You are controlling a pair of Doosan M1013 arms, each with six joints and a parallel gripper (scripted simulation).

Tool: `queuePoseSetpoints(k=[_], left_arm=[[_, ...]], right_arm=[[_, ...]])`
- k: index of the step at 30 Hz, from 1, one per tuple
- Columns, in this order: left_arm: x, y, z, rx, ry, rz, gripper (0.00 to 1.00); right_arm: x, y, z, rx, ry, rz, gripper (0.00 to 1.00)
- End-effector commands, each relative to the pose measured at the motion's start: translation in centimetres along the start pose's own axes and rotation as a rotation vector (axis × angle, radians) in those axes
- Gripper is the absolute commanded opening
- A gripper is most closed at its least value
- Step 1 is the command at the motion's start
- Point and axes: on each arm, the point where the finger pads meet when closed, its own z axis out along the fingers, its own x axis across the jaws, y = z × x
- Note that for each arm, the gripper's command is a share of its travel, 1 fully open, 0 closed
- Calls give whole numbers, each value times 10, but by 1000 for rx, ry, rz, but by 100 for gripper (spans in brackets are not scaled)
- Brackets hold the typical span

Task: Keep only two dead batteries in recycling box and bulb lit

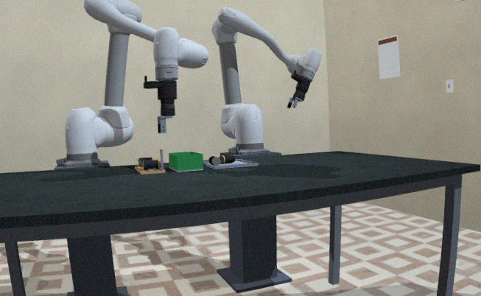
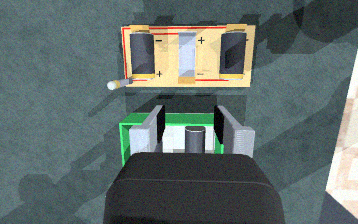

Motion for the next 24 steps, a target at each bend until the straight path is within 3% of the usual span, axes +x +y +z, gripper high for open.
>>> queuePoseSetpoints(k=[1, 11, 18, 24], left_arm=[[0, 0, 0, -1, 0, 0, 100], [0, 0, 0, -1, 0, 0, 100], [0, 0, 0, -1, 0, 0, 100], [0, 0, 0, -1, 0, 0, 100]], right_arm=[[1, 38, -1, 0, -1, 1, 90], [8, 183, -1, -1, -1, 1, 90], [10, 212, -1, -1, -1, 1, 90], [10, 214, -1, -1, -1, 1, 90]])
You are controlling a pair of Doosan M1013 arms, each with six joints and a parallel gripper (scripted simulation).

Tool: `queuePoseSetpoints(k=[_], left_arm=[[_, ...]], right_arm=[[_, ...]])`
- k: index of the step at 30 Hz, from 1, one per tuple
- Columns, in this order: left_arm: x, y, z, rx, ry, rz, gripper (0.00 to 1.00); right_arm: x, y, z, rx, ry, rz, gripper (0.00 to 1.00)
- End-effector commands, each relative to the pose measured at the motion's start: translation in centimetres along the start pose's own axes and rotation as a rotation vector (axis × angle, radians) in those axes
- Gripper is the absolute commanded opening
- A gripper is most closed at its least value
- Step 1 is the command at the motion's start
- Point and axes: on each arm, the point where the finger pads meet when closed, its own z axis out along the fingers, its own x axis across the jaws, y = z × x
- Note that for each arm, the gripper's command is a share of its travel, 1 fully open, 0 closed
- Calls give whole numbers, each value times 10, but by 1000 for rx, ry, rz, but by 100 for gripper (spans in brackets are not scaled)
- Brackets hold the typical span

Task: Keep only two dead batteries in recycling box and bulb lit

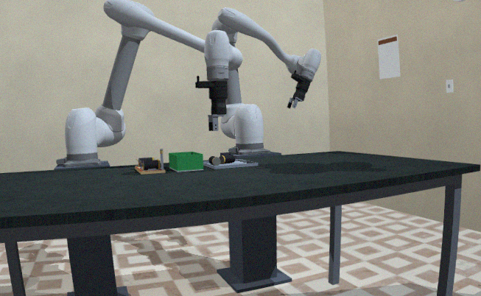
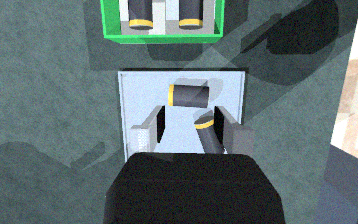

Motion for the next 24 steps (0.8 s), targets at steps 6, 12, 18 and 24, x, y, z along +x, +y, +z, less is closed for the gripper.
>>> queuePoseSetpoints(k=[6, 12, 18, 24], left_arm=[[0, 0, 0, -1, 0, 0, 100], [0, 0, 0, -1, 0, 0, 100], [0, 0, 0, -1, 0, 0, 100], [0, 0, 0, -1, 0, 0, 100]], right_arm=[[0, 0, -1, -2, -1, -5, 90], [0, 0, -1, -1, -1, -73, 90], [0, 0, -1, -1, -1, -244, 90], [0, 0, -1, -1, -1, -412, 90]])
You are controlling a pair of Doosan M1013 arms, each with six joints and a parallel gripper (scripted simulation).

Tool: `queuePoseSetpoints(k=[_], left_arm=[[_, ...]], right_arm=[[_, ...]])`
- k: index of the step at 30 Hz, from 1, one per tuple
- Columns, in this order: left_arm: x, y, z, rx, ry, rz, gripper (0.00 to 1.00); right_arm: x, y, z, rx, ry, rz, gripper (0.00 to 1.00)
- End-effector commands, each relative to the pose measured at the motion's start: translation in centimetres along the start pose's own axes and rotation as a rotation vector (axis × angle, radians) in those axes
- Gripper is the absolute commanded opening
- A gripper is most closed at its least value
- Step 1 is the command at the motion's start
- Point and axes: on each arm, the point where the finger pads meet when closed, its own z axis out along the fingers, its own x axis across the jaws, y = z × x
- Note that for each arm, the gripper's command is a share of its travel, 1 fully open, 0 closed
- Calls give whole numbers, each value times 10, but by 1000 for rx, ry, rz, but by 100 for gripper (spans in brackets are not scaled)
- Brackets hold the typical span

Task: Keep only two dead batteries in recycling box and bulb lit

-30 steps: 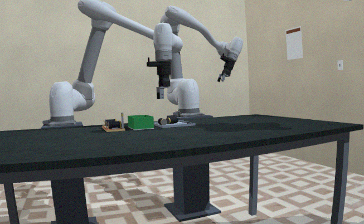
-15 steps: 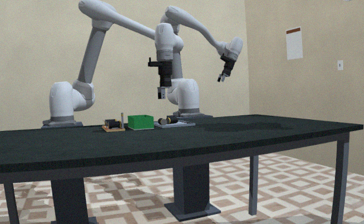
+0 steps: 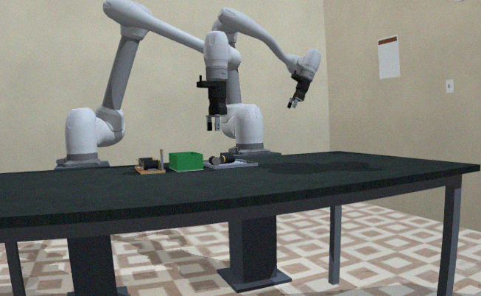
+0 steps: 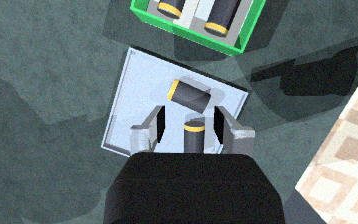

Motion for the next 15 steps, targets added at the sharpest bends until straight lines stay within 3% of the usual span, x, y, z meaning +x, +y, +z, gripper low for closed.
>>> queuePoseSetpoints(k=[1, 15], left_arm=[[0, 0, 0, -1, 0, 0, 100], [0, 0, 0, -1, 0, 0, 100]], right_arm=[[0, 0, -1, -5, 1, -100, 90], [0, 0, -1, -6, -1, -755, 90]])
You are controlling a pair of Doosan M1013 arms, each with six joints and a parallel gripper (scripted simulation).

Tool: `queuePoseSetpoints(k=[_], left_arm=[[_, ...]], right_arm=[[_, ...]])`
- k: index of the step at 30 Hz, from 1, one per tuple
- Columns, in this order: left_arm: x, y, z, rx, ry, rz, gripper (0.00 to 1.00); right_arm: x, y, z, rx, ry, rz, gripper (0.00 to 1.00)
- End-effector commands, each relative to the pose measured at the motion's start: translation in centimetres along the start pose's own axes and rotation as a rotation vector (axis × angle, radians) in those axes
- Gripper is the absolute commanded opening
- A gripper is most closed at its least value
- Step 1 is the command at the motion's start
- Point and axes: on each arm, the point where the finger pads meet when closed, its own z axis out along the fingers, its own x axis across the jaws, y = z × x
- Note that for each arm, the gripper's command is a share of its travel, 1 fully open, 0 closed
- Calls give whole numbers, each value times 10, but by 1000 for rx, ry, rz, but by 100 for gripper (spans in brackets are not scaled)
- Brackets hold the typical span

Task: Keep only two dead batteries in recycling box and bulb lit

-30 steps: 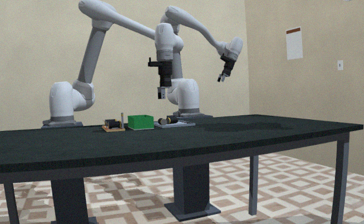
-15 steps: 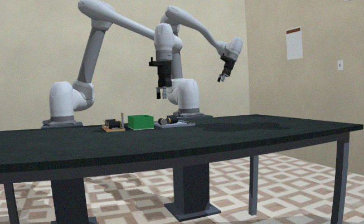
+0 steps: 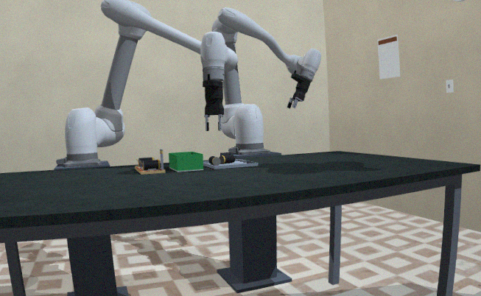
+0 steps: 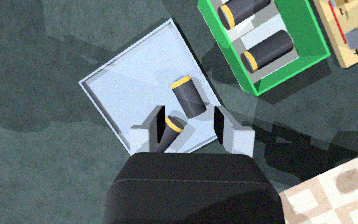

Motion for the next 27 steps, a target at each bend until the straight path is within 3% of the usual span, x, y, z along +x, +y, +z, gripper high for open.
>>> queuePoseSetpoints(k=[1, 12, 27], left_arm=[[0, 0, 0, -1, 0, 0, 100], [0, 0, 0, -1, 0, 0, 100], [0, 0, 0, -1, 0, 0, 100]], right_arm=[[0, 0, -1, -13, -4, -93, 90], [0, -1, -1, -12, -6, -438, 90], [0, 0, -1, -12, -6, -490, 90]])
